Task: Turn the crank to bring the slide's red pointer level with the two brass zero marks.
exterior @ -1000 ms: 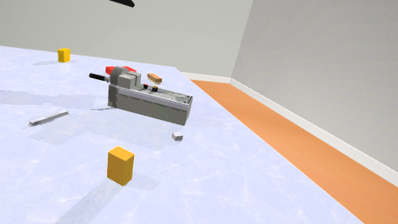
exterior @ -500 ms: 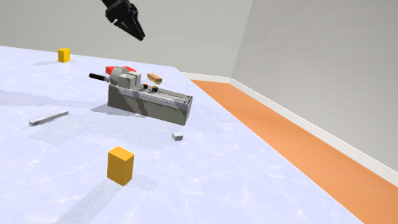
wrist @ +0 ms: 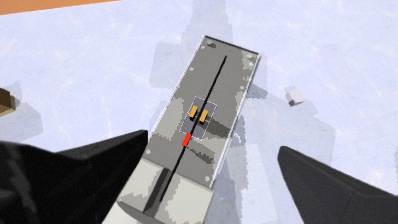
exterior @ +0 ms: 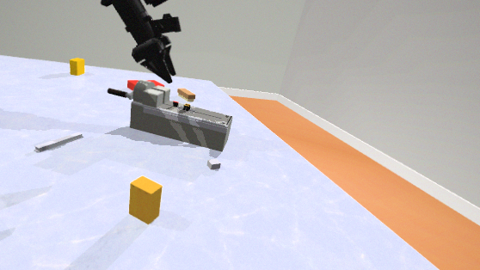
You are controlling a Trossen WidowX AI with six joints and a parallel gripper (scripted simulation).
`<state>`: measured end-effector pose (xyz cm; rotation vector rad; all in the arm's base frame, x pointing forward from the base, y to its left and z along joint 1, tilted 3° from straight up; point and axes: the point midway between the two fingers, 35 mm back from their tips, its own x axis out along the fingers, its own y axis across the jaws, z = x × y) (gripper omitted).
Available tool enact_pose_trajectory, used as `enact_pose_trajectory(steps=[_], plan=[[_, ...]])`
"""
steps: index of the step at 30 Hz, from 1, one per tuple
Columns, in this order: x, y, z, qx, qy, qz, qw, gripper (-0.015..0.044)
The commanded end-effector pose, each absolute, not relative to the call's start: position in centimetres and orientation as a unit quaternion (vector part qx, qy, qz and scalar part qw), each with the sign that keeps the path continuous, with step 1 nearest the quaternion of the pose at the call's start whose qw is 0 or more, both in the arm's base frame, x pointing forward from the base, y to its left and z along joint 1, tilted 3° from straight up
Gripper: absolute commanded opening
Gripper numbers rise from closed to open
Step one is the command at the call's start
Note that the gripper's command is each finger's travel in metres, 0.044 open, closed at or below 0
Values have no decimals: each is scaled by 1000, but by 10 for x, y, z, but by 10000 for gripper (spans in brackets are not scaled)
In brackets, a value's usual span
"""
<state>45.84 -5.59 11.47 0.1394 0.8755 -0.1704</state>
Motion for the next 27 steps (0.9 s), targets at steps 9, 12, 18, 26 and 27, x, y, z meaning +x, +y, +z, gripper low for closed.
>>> enact_pose_trajectory(steps=[9, 12, 18, 26, 27], plan=[[457, -55, 101, 71, 426, -83, 898, 440], [457, -55, 101, 71, 426, -83, 898, 440], [458, -55, 102, 71, 426, -83, 898, 440], [456, -58, 155, 68, 426, -82, 898, 440], [456, -58, 156, 68, 426, -82, 898, 440]])
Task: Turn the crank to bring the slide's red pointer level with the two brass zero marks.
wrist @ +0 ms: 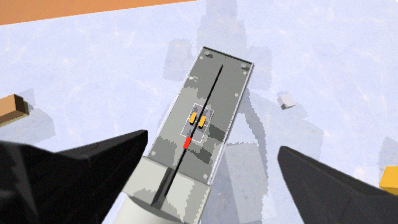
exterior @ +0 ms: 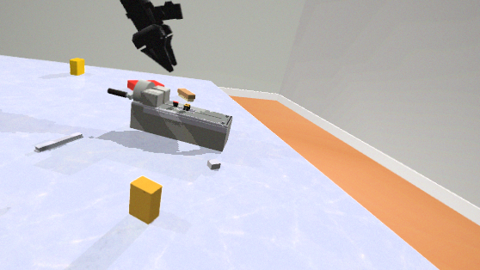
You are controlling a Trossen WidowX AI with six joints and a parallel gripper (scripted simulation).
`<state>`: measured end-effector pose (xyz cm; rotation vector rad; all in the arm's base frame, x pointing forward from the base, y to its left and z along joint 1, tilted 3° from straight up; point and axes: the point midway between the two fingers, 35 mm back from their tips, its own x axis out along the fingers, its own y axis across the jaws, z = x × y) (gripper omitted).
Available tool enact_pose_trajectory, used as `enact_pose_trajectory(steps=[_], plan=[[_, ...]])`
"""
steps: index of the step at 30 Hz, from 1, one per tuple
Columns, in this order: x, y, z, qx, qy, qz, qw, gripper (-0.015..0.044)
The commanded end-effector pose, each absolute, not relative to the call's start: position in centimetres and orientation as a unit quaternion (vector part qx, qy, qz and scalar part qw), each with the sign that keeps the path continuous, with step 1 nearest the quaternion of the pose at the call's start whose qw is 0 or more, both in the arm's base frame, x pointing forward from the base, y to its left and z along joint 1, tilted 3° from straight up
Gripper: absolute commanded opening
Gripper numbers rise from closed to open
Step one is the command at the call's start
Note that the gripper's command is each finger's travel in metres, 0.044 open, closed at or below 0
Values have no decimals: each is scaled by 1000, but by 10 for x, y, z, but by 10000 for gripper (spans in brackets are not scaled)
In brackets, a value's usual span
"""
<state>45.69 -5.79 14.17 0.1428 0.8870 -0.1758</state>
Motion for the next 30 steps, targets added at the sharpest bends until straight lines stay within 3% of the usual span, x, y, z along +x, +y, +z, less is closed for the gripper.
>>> enact_pose_trajectory(steps=[1, 22, 30], plan=[[455, -57, 156, 68, 426, -83, 898, 440], [347, 7, 151, 118, 370, -212, 897, 440], [345, 9, 143, 120, 366, -215, 897, 440]])
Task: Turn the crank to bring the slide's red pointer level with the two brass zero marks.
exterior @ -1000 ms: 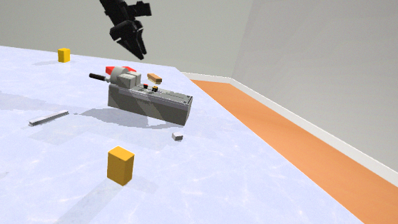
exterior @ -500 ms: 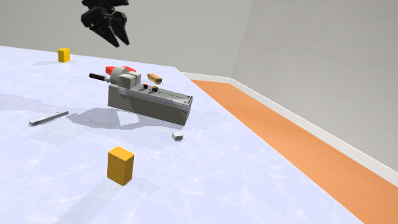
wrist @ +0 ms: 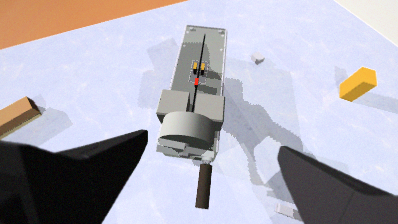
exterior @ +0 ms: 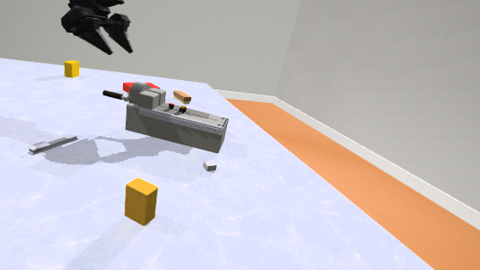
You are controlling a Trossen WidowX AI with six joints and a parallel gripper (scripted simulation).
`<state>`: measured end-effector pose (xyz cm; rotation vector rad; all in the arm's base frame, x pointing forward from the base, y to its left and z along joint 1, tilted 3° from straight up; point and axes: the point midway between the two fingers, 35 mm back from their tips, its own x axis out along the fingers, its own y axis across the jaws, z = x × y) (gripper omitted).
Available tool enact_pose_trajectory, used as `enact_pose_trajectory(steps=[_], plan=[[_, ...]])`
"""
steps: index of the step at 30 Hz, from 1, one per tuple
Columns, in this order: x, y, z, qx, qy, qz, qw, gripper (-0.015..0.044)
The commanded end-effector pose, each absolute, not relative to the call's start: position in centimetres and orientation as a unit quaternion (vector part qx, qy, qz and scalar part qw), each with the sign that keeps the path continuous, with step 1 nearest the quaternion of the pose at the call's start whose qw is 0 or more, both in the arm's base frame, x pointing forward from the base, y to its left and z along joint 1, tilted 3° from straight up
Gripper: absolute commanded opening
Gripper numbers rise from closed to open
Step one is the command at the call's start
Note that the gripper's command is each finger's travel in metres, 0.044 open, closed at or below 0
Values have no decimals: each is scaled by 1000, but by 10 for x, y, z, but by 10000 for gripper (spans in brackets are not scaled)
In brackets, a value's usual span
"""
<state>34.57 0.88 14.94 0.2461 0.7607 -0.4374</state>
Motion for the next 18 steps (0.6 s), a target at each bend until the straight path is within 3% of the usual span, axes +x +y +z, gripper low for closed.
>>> enact_pose_trajectory(steps=[1, 18], plan=[[346, 9, 138, 120, 366, -215, 897, 440], [345, 12, 70, 120, 367, -216, 897, 440]])
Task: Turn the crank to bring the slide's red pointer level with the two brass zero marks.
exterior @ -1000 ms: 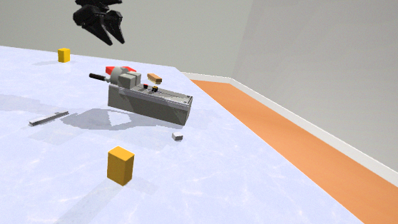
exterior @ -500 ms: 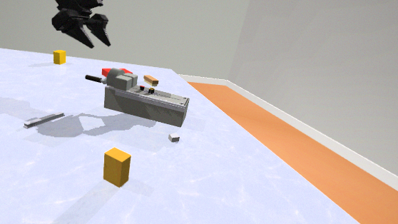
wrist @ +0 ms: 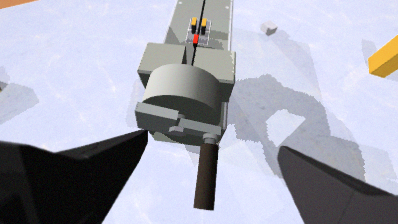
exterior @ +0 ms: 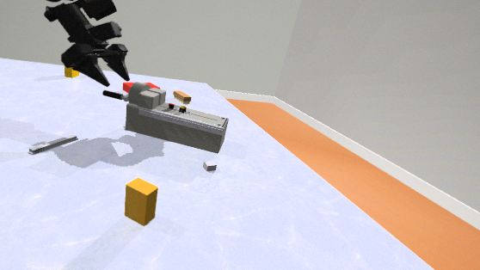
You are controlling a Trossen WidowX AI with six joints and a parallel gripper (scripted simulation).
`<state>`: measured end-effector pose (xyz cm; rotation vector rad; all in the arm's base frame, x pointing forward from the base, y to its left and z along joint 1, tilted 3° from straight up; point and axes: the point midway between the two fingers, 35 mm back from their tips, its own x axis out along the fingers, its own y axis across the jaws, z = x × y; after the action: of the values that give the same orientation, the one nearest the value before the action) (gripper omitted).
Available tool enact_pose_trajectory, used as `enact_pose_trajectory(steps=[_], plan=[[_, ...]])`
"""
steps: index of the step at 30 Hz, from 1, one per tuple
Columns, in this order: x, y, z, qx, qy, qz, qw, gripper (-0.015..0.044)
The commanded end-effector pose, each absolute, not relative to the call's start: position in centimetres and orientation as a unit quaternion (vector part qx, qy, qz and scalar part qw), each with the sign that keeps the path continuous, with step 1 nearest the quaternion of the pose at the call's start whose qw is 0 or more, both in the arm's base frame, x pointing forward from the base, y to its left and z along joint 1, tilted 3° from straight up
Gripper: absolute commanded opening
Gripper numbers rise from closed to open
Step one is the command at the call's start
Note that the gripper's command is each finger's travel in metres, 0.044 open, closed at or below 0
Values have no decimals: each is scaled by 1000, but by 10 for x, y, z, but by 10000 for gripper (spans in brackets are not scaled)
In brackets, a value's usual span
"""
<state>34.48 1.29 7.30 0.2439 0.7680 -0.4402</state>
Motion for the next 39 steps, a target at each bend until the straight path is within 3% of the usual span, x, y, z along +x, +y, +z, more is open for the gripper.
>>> enact_pose_trajectory(steps=[1, 38, 39], plan=[[346, 12, 69, 120, 367, -216, 897, 440], [346, 15, 12, 120, 367, -216, 897, 440], [346, 15, 12, 120, 367, -216, 897, 414]])
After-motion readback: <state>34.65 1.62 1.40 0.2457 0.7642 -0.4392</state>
